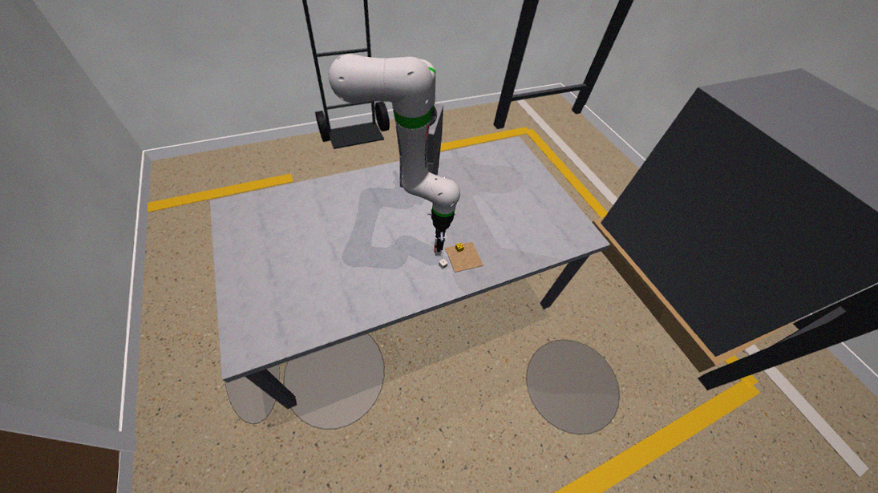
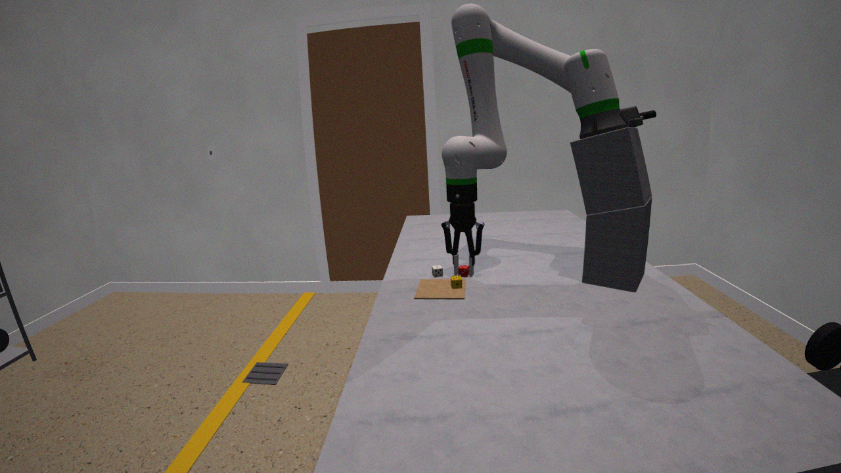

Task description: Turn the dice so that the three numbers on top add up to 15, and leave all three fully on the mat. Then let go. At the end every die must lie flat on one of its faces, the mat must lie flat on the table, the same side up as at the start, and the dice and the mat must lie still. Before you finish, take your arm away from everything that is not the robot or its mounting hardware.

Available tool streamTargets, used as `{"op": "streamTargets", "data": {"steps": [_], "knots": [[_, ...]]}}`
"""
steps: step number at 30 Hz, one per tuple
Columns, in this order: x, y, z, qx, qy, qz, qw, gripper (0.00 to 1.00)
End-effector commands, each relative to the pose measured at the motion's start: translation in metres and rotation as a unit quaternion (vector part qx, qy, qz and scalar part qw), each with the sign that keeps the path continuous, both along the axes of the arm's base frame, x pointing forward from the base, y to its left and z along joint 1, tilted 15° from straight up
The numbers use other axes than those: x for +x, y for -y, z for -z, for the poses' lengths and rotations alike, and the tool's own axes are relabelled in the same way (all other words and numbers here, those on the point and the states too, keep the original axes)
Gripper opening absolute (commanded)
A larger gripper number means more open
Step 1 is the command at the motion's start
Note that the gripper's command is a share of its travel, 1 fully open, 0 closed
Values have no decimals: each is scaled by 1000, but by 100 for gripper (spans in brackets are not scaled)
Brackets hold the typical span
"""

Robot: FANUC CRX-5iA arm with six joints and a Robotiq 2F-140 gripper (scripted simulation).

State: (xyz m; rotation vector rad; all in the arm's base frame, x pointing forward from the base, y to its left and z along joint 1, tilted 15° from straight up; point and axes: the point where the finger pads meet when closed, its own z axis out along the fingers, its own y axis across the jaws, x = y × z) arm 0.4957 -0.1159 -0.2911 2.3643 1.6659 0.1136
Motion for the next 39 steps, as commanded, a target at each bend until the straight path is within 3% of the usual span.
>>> {"op": "streamTargets", "data": {"steps": [1, 18, 19, 39], "knots": [[0, 0, 0, 0, 0, 0, 1000, 28], [0, 0, 0, 0, 0, 0, 1000, 28], [0, 0, 0, 0, 0, 0, 1000, 16], [0, 0, 0, 0, 0, 0, 1000, 16]]}}
